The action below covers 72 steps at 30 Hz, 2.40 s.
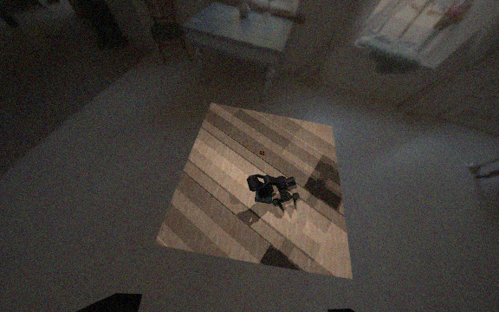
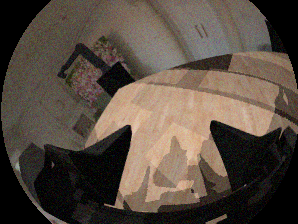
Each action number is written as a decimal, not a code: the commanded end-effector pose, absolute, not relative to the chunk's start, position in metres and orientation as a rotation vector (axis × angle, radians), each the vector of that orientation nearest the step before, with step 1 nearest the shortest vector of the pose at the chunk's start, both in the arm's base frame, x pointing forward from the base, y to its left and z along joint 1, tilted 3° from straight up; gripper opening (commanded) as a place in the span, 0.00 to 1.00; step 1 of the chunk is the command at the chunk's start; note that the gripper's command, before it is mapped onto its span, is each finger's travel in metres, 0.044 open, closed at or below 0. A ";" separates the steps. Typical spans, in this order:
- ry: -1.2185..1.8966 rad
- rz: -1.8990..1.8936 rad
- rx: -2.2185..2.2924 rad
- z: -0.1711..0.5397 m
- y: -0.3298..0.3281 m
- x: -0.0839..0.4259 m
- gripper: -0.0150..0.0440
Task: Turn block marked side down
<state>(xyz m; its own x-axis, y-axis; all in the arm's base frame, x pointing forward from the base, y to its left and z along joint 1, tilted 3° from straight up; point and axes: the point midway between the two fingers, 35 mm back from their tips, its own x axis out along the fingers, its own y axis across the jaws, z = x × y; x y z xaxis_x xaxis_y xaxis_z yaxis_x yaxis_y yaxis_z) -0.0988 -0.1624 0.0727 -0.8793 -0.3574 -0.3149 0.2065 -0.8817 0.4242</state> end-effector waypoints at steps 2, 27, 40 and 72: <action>-0.487 -2.709 0.591 0.073 -0.170 -0.092 1.00; 1.305 -0.997 0.493 0.091 -0.168 0.269 1.00; 1.565 -0.059 0.142 0.103 -0.011 0.368 1.00; 1.566 -0.058 0.142 0.044 -0.006 0.362 1.00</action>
